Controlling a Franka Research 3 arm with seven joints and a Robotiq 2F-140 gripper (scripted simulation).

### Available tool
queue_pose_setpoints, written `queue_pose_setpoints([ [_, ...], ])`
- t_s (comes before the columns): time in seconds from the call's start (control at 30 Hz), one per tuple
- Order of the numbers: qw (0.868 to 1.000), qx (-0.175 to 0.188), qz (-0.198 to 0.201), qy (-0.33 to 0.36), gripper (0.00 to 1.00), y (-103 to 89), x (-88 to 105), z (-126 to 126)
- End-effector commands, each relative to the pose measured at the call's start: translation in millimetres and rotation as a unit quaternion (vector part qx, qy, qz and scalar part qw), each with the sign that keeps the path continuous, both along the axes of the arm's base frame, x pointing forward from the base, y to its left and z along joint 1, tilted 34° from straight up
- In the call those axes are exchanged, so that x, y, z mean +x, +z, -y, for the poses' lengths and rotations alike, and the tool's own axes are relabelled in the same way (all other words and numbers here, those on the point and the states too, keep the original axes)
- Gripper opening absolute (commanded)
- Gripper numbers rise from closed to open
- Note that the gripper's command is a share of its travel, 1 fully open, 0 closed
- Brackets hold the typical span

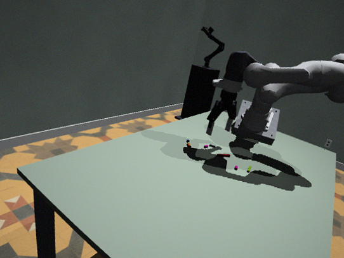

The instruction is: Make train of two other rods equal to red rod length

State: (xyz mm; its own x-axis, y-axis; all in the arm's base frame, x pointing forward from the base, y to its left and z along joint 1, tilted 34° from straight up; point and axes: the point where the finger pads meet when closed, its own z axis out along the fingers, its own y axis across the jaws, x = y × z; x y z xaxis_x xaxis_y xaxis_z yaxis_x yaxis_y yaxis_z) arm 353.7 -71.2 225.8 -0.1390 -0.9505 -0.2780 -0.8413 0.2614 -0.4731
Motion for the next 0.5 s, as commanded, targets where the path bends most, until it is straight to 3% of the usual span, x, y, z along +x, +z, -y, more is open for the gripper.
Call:
queue_pose_setpoints([
  [0.0, 0.996, -0.043, 0.016, 0.07, 1.0, -0.7, -1.8, 4.8],
  [0.47, 0.983, -0.096, 0.036, 0.153, 1.0, -2.7, -7.0, 11.1],
])
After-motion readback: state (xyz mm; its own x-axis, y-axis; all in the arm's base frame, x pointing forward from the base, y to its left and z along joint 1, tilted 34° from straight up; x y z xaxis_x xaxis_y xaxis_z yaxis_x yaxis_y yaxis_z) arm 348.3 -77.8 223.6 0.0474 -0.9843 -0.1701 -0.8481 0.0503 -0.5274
